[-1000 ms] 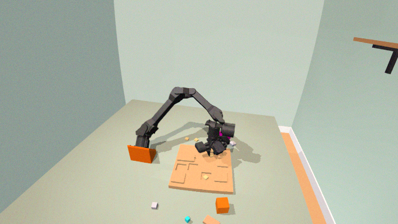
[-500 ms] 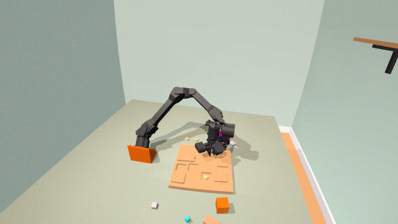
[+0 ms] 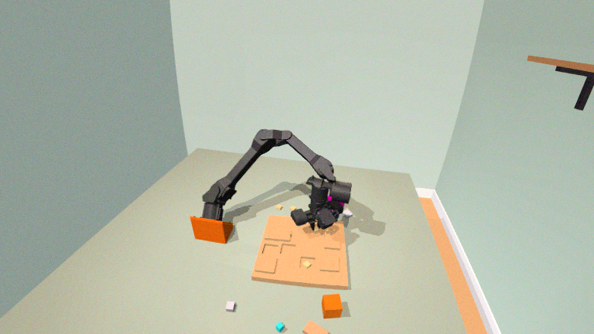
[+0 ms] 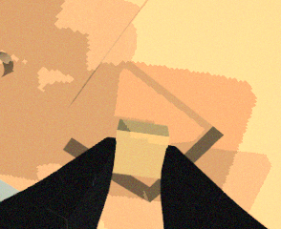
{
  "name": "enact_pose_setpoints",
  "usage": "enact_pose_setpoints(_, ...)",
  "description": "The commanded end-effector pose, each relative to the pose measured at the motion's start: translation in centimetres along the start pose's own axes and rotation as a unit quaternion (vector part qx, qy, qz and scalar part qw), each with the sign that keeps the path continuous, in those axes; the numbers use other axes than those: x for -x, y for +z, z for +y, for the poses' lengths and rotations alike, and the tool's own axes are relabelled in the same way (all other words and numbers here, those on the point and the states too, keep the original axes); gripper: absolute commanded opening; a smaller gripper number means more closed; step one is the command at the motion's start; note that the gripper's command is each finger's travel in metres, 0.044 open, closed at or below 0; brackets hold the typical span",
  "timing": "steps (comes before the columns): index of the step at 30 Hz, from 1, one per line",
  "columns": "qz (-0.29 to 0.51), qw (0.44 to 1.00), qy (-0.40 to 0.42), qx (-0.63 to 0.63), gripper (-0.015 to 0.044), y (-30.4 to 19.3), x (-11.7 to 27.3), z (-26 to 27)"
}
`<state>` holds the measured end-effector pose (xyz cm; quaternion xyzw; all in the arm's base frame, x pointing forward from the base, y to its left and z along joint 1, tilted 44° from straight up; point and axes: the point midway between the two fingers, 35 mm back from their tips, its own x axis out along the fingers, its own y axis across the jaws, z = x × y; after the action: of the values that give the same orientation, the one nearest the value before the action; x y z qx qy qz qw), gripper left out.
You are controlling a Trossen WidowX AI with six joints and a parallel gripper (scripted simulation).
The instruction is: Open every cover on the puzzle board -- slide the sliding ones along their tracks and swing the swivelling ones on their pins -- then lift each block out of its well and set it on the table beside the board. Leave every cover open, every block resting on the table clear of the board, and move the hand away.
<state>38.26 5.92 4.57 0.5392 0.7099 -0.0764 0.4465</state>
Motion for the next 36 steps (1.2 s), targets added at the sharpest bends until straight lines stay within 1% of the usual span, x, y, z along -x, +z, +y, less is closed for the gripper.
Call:
enact_pose_setpoints(1, -0.003, 1.0, 0.001, 0.002, 0.008, 0.1, 0.7, 0.0)
enact_pose_setpoints(24, -0.002, 1.0, 0.002, 0.0, 0.008, 0.1, 3.6, -0.1)
enact_pose_setpoints(36, -0.003, 1.0, 0.001, 0.0, 0.008, 0.2, 6.6, -0.1)
